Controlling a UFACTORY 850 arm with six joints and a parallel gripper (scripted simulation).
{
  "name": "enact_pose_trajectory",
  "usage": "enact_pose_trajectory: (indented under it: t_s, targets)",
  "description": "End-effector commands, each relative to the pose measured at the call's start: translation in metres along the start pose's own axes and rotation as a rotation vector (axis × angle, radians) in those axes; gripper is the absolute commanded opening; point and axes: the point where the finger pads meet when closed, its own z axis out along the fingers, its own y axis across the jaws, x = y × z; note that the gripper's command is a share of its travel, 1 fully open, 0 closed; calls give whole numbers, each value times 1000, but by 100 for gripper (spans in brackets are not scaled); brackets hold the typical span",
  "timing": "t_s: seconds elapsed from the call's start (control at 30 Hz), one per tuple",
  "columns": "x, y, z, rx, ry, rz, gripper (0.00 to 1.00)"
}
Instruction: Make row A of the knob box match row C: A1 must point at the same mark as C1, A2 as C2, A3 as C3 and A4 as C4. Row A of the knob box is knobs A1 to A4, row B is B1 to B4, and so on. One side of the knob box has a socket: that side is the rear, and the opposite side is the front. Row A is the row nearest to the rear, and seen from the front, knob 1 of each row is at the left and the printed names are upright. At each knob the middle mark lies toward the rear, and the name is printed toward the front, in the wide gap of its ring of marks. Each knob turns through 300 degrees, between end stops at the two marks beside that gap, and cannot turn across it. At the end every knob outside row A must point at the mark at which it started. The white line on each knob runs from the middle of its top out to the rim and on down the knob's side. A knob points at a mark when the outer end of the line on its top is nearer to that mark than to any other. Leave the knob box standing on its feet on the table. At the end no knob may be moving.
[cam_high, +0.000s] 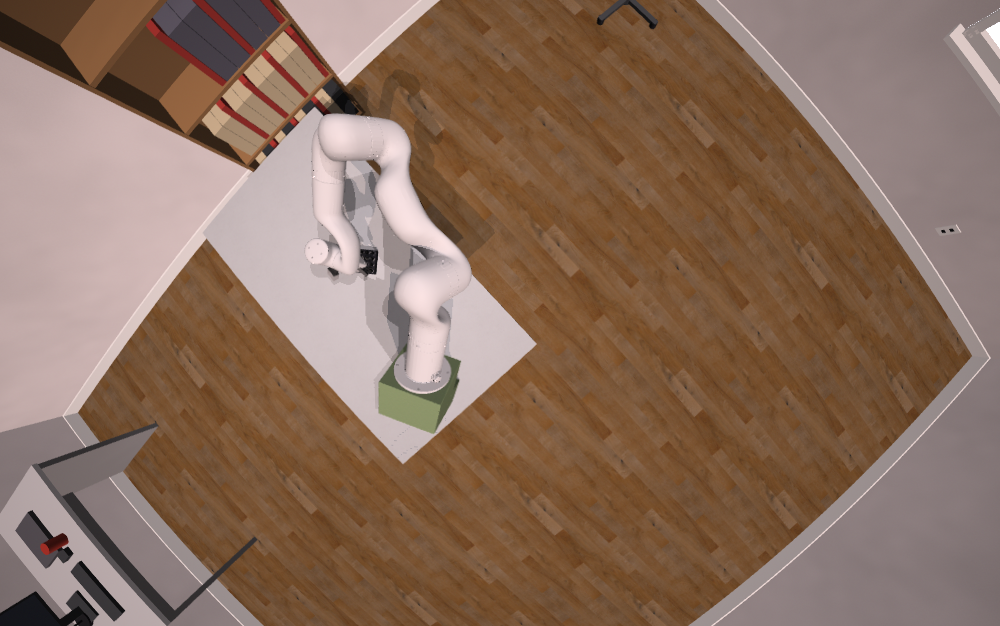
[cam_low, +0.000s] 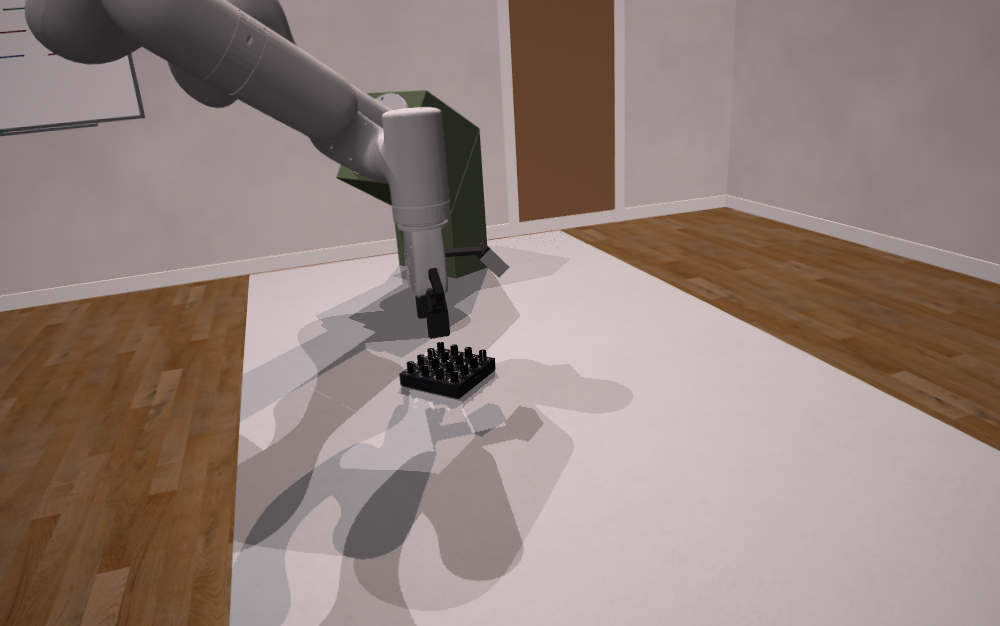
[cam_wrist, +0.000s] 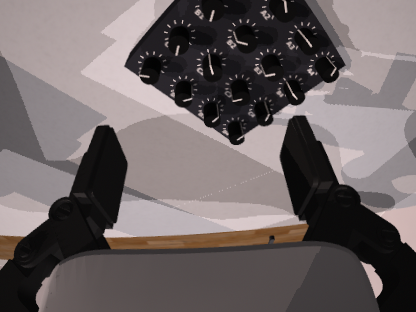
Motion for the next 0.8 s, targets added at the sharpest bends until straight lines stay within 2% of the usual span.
enact_pose_trajectory:
  t_s: [0.0,0.4,0.47,0.5,0.77]
  targets:
    - [4,3,-1,10,-2,-156,100]
    - [12,6,-3,10,0,-427,100]
    - [12,6,-3,10,0,-427,100]
    - [14,7,-3,11,0,-494,100]
    - [19,10,-4,11,1,-667,100]
